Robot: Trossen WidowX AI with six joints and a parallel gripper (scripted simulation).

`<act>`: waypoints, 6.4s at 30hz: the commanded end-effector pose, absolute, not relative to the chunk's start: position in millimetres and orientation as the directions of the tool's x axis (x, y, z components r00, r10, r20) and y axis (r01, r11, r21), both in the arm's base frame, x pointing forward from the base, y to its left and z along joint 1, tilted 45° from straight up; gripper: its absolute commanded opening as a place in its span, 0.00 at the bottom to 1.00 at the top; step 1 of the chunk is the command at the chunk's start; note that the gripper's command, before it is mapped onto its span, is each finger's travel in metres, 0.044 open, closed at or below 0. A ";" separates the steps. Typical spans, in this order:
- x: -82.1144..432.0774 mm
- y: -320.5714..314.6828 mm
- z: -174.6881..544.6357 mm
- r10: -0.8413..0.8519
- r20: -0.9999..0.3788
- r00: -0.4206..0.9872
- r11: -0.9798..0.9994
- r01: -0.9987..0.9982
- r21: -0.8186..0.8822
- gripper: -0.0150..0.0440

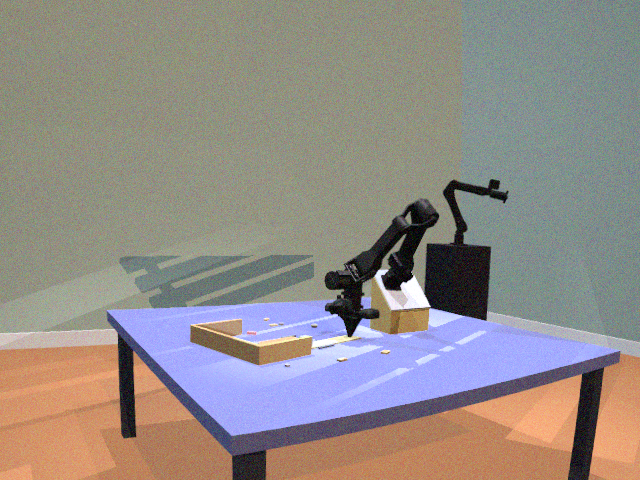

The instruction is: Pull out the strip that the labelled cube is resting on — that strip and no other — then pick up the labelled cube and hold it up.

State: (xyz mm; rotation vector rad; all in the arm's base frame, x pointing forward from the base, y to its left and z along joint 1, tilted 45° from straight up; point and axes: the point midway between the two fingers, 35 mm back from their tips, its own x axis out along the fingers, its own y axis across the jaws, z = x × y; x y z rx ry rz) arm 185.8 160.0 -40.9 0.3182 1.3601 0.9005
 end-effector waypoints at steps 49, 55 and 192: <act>195.4 131.2 -12.3 0.702 -0.708 -0.082 0.640 -0.364 0.677 0.34; 218.4 138.0 -5.9 0.702 -0.707 -0.081 0.637 -0.372 0.675 0.61; 271.8 151.6 14.8 0.703 -0.707 -0.079 0.637 -0.374 0.674 0.25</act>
